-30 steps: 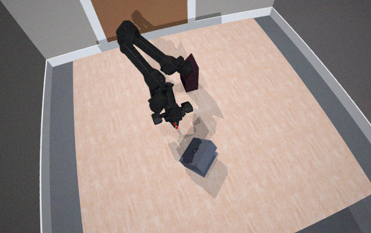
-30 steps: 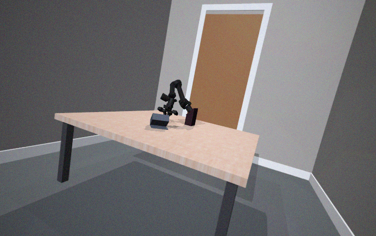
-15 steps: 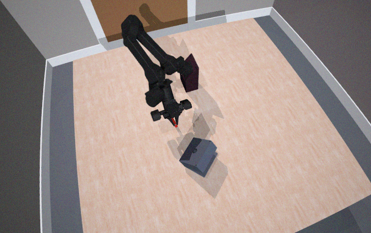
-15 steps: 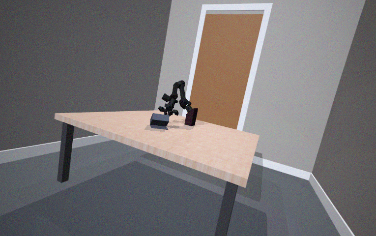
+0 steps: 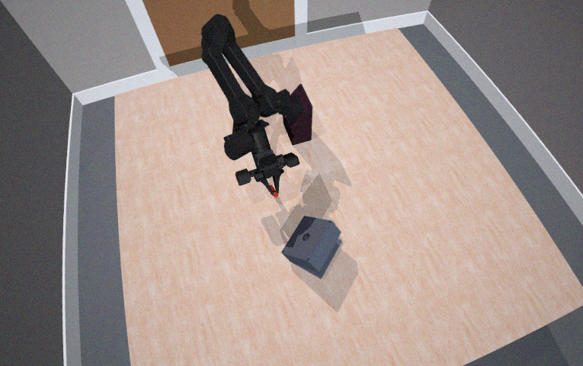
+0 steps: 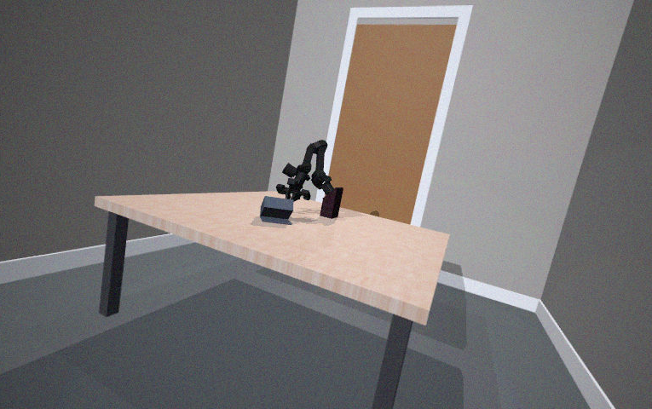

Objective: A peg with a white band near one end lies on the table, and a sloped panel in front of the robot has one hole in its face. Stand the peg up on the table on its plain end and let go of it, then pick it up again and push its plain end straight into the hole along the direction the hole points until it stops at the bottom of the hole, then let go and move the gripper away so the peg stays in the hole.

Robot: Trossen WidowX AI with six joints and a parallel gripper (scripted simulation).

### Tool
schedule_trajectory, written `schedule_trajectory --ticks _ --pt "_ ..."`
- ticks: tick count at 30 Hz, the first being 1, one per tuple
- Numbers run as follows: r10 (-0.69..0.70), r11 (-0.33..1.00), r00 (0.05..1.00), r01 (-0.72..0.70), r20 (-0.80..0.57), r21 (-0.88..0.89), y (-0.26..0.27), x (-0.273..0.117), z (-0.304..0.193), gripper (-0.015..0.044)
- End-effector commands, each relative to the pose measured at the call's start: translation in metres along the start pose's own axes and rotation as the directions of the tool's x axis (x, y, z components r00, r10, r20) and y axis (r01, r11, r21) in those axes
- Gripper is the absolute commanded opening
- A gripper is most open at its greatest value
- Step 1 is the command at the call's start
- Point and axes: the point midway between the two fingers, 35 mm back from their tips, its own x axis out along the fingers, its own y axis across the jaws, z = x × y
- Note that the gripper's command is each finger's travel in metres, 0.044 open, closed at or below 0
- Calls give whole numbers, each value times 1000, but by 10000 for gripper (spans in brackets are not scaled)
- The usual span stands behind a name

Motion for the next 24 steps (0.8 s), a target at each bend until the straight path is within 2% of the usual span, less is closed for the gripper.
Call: schedule_trajectory --ticks 1,24 --pt "0 1000 999 0 40 -5 1 -3 -1 51" --pt "2 1000 972 0 236 -8 1 -15 -10 51"
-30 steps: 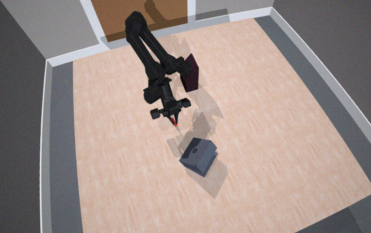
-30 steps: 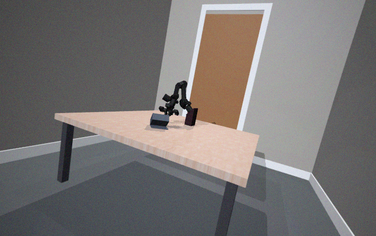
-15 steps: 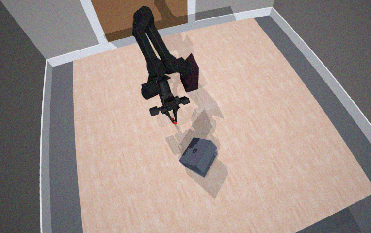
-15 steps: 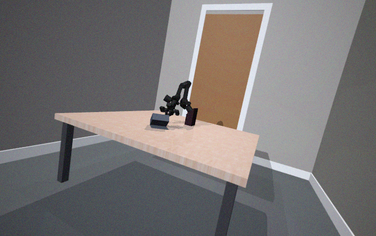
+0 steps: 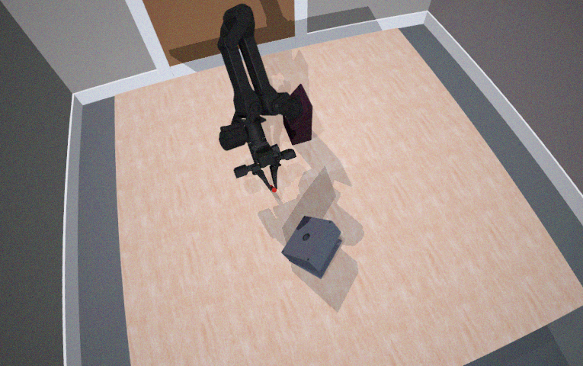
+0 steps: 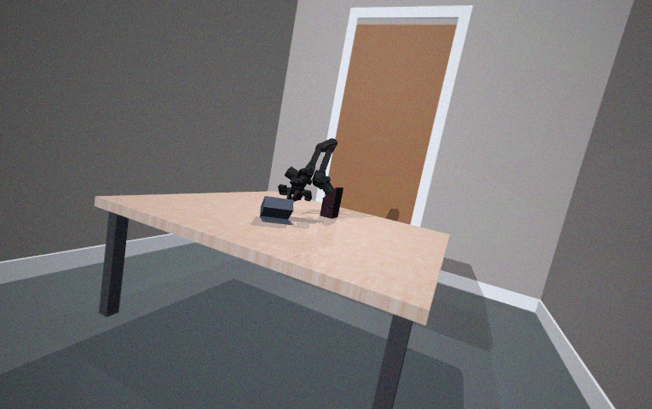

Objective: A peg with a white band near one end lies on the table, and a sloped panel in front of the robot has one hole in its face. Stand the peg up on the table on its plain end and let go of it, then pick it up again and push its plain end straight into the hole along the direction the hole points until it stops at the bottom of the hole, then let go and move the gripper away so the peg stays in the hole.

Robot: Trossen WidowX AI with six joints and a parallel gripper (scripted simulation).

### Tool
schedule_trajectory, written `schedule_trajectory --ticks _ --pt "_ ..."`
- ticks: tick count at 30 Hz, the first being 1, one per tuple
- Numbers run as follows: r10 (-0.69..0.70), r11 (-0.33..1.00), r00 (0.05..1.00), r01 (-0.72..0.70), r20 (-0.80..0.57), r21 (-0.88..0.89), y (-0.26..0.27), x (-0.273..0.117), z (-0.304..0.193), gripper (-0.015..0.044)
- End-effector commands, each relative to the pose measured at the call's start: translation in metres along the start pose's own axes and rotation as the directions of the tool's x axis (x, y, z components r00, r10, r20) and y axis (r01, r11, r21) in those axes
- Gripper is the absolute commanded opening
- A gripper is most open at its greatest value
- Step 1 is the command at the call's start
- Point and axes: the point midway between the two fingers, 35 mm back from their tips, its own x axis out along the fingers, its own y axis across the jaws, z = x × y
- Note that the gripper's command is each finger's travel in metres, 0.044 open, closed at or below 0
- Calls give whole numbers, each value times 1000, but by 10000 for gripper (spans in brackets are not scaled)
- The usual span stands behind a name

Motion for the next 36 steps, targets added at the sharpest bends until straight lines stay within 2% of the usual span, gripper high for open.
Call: schedule_trajectory --ticks 1,8,25,36 --pt "0 1000 999 0 40 -6 1 -3 -1 51" --pt "0 1000 995 1 97 -6 1 -7 -4 51" --pt "-6 1000 994 7 108 -7 1 -16 -6 51" --pt "18 999 979 -12 205 -33 1 -20 -11 51"
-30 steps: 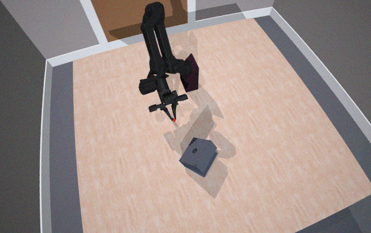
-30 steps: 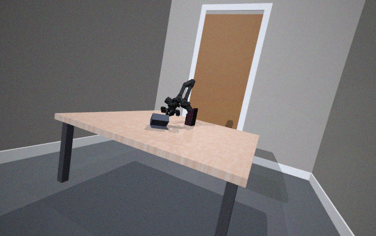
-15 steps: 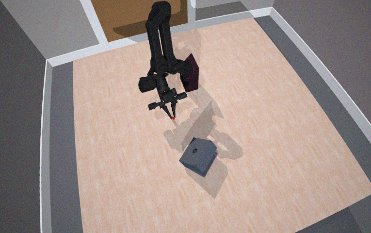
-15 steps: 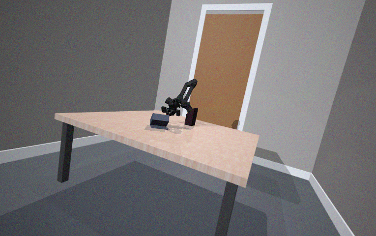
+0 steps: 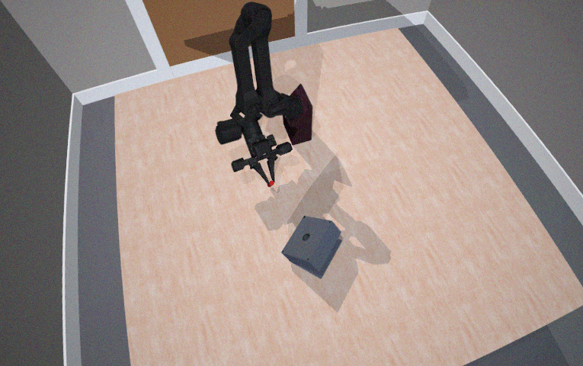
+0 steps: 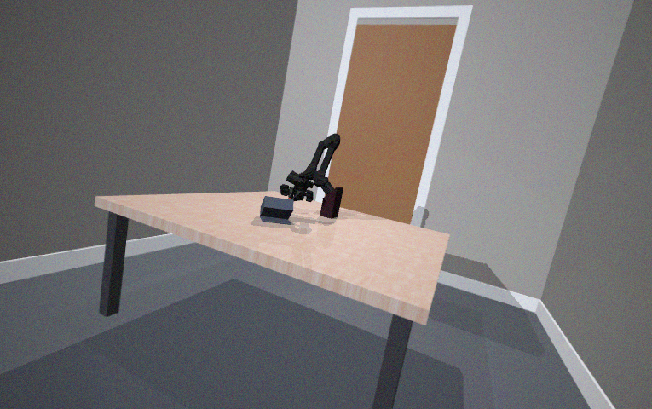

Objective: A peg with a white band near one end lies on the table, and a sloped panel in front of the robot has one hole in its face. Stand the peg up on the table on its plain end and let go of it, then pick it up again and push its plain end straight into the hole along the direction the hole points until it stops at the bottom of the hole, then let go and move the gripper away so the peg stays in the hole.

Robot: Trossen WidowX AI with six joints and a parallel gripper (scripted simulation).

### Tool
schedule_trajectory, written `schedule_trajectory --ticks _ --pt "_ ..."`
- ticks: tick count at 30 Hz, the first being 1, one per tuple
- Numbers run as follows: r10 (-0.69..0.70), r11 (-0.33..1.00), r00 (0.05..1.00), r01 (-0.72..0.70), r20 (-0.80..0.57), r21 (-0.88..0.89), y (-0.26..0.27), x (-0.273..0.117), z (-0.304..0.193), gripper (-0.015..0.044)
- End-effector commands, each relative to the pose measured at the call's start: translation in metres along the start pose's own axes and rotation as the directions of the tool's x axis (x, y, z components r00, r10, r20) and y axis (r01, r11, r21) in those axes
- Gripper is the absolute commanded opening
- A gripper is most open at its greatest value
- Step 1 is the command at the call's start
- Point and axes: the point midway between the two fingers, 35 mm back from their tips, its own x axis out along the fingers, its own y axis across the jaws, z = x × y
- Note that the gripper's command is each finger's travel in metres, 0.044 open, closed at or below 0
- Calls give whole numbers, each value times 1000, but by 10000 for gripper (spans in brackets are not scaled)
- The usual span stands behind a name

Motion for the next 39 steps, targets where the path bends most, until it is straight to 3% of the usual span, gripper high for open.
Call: schedule_trajectory --ticks 1,13,20,39 --pt "8 1000 999 -8 41 -10 1 -1 -1 51" --pt "6 1000 991 -4 134 -15 1 -7 -6 51" --pt "10 1000 966 -11 258 2 3 -9 -11 51" --pt "-6 1000 970 1 244 23 3 -9 -16 51"
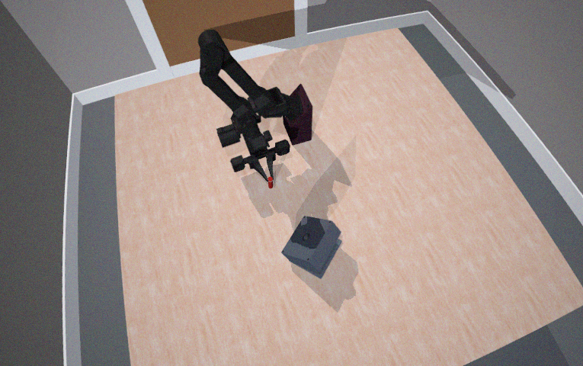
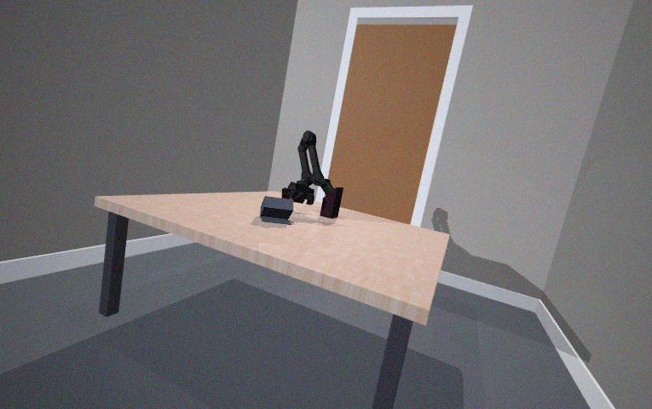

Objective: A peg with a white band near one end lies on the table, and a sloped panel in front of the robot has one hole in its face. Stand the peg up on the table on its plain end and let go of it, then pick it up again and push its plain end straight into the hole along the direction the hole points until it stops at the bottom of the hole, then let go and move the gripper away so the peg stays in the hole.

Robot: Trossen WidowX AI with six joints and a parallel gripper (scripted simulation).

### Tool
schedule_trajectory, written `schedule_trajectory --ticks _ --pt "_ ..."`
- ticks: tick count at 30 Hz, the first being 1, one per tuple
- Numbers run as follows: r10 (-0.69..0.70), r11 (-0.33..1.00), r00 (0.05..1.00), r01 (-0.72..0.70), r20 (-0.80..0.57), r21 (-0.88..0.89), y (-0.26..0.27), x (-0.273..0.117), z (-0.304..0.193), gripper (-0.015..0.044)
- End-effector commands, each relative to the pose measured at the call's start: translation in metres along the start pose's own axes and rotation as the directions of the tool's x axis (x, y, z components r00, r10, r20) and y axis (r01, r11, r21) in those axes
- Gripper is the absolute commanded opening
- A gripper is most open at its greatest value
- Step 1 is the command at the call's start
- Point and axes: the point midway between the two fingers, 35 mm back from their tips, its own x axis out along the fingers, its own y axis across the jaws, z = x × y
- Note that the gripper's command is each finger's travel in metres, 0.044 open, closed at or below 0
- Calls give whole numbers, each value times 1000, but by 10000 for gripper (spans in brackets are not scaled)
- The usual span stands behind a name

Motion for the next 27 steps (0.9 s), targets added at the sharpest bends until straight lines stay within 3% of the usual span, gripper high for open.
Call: schedule_trajectory --ticks 1,27 --pt "0 1000 1000 0 0 -2 0 0 -1 51" --pt "2 1000 1000 -2 27 0 3 -5 -5 51"
